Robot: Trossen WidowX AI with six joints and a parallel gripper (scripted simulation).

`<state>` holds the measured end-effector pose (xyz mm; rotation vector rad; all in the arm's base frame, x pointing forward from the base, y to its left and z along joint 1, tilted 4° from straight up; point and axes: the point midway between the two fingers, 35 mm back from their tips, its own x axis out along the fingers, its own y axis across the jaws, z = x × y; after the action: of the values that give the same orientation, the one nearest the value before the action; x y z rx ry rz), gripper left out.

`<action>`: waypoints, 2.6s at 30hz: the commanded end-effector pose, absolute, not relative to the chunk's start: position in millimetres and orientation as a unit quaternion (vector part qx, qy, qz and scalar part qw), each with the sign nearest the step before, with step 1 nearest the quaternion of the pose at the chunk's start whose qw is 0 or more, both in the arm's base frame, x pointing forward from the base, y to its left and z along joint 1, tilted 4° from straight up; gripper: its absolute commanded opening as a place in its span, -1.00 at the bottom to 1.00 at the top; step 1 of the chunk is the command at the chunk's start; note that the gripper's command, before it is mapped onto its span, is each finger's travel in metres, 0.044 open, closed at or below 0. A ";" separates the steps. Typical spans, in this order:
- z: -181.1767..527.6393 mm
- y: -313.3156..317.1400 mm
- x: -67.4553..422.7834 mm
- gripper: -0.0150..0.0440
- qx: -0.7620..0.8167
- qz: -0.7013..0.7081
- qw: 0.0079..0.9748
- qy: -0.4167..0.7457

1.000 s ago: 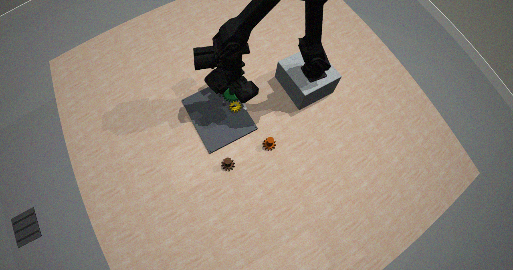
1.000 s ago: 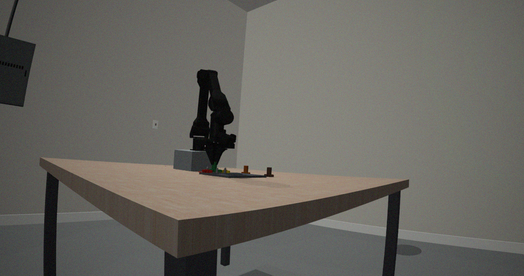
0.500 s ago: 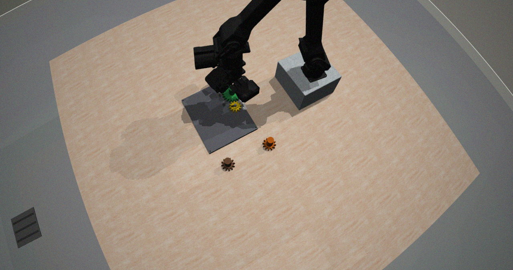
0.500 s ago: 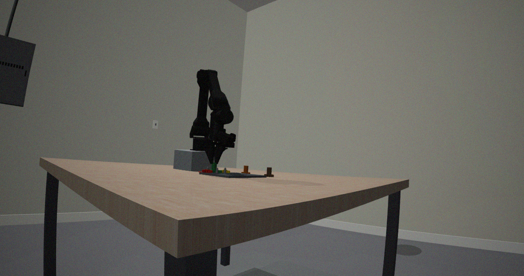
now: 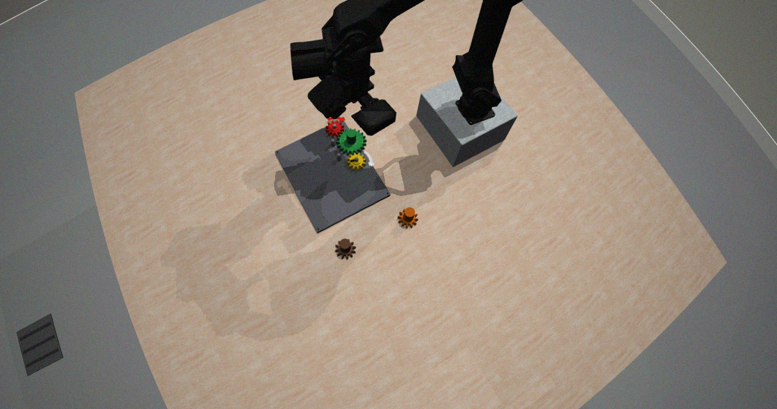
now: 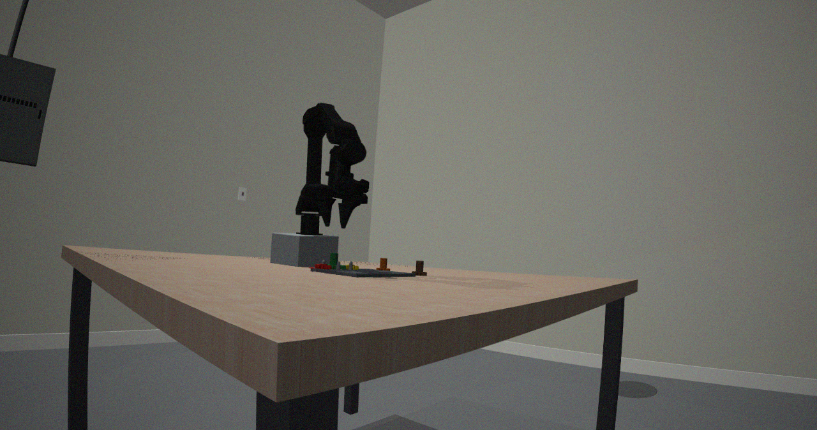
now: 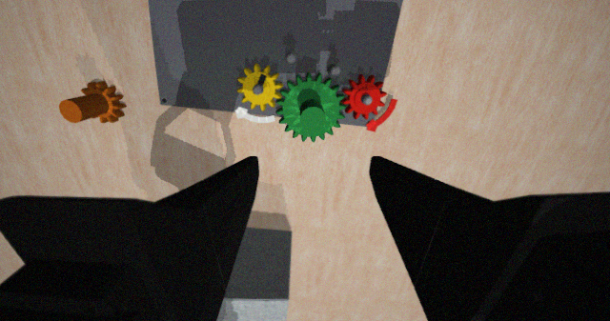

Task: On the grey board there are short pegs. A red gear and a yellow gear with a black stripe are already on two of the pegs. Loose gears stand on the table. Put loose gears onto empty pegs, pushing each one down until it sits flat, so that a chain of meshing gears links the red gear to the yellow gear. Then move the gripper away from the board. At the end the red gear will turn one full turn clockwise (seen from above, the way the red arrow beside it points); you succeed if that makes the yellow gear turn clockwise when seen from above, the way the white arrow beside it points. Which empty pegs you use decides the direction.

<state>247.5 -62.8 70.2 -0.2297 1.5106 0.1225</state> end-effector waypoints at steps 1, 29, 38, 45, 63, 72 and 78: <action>77.7 -62.4 246.7 0.78 -0.103 0.054 0.721 0.684; 77.7 -62.4 246.7 1.00 -0.103 0.054 0.721 0.684; 77.7 -62.4 246.7 1.00 -0.103 0.054 0.721 0.684; 77.7 -62.4 246.7 1.00 -0.103 0.054 0.721 0.684; 94.0 126.8 256.6 1.00 -0.112 0.071 0.722 0.679; 103.2 242.0 192.9 1.00 -0.096 0.067 0.719 0.685; 105.0 269.3 168.0 1.00 -0.092 0.064 0.719 0.686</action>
<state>171.4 263.7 102.3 -0.2293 1.5172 0.1614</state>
